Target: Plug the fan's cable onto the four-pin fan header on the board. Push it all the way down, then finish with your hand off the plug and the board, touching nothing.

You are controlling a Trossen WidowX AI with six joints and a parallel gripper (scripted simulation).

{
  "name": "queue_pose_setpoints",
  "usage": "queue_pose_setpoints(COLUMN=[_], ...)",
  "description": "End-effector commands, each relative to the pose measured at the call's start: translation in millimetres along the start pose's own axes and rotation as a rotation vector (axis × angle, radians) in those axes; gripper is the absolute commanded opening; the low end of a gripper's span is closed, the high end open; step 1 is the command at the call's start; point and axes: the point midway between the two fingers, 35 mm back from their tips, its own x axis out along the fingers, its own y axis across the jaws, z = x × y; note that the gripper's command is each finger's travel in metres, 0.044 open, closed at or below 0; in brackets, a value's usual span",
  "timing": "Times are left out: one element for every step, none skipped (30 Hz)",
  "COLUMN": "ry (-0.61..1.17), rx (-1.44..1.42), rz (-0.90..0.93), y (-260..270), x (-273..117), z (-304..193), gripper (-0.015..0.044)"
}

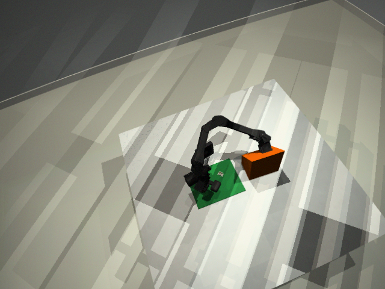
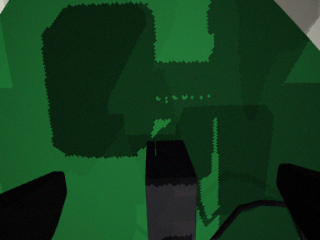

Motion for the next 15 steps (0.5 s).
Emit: queue_pose_setpoints(ry=[0.005,0.005,0.005,0.006,0.006,0.006,0.006,0.006,0.006,0.004,0.004,0.004,0.004,0.004,0.004], rx=[-0.009,-0.009,-0.009,-0.009,-0.009,-0.009,-0.009,-0.009,-0.009,-0.001,-0.001,-0.001,-0.001,-0.001,-0.001], rz=[-0.002,-0.002,-0.002,-0.002,-0.002,-0.002,-0.002,-0.002,-0.002,0.001,0.001,0.001,0.001,0.001,0.001], y=[2.2,2.2,2.2,2.3,2.3,2.3,2.3,2.3,2.3,0.6,0.6,0.6,0.6,0.6,0.6], x=[7.6,9.2,10.8,12.4,13.7,14.5,14.7,14.7,14.7,12.8,12.8,12.8,12.8,12.8,12.8], z=[0.0,-0.1,-0.2,-0.3,-0.4,-0.5,-0.5,-0.5,-0.5,-1.3,-1.3,-1.3,-1.3,-1.3,-1.3], gripper=[0.044,0.044,0.044,0.044,0.044,0.044,0.044,0.044,0.044,0.0414,0.0387,0.0361,0.0335,0.0309,0.0282])
